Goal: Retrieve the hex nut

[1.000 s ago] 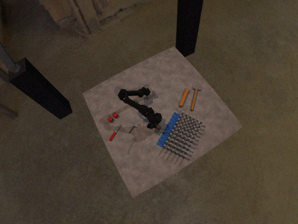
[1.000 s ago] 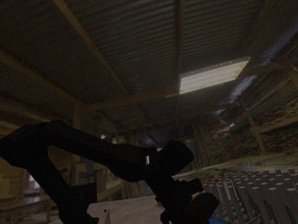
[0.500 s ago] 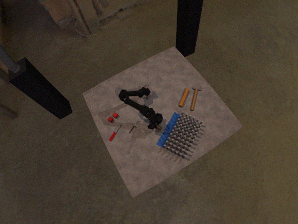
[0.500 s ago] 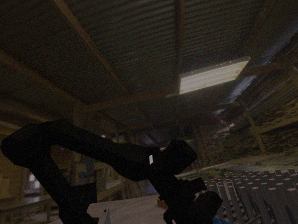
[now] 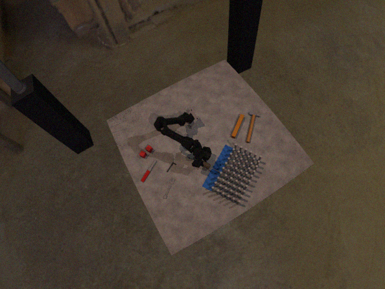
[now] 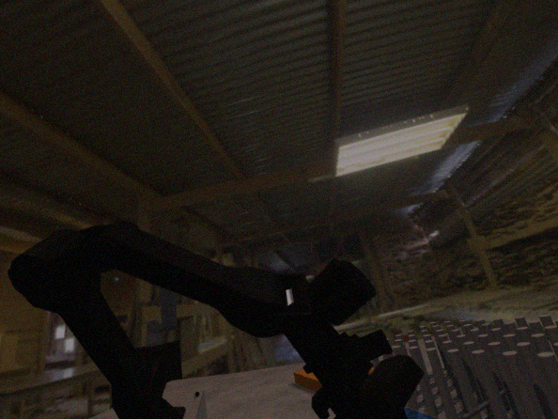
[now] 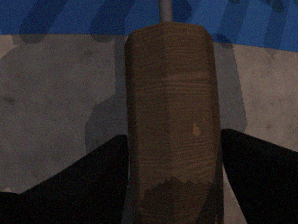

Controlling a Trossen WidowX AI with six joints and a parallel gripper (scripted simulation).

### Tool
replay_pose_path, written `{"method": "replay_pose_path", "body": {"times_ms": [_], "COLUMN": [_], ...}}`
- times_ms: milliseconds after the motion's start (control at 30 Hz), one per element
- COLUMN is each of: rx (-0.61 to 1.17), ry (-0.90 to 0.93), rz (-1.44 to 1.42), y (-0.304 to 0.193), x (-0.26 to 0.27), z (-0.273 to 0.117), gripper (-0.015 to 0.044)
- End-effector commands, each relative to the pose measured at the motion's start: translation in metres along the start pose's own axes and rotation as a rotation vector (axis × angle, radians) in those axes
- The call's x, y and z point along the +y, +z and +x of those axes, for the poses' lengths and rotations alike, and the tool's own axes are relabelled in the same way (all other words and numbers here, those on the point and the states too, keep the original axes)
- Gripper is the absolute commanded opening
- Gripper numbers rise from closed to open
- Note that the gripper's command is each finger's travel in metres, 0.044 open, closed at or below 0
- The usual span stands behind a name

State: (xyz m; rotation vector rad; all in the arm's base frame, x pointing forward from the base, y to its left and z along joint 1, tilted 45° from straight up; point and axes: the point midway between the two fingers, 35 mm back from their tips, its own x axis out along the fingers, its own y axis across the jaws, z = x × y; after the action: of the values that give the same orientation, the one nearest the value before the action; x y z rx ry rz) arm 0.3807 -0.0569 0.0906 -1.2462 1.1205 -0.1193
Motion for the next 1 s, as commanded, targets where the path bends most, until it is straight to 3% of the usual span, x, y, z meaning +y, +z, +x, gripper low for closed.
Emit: {"method": "replay_pose_path", "body": {"times_ms": [0, 967], "rx": [-0.008, -0.009], "ry": [-0.007, -0.007], "rz": [0.008, 0.009], "y": [0.007, 0.023], "x": [-0.002, -0.002], "z": [0.0, 0.007], "gripper": [0.0, 0.0]}}
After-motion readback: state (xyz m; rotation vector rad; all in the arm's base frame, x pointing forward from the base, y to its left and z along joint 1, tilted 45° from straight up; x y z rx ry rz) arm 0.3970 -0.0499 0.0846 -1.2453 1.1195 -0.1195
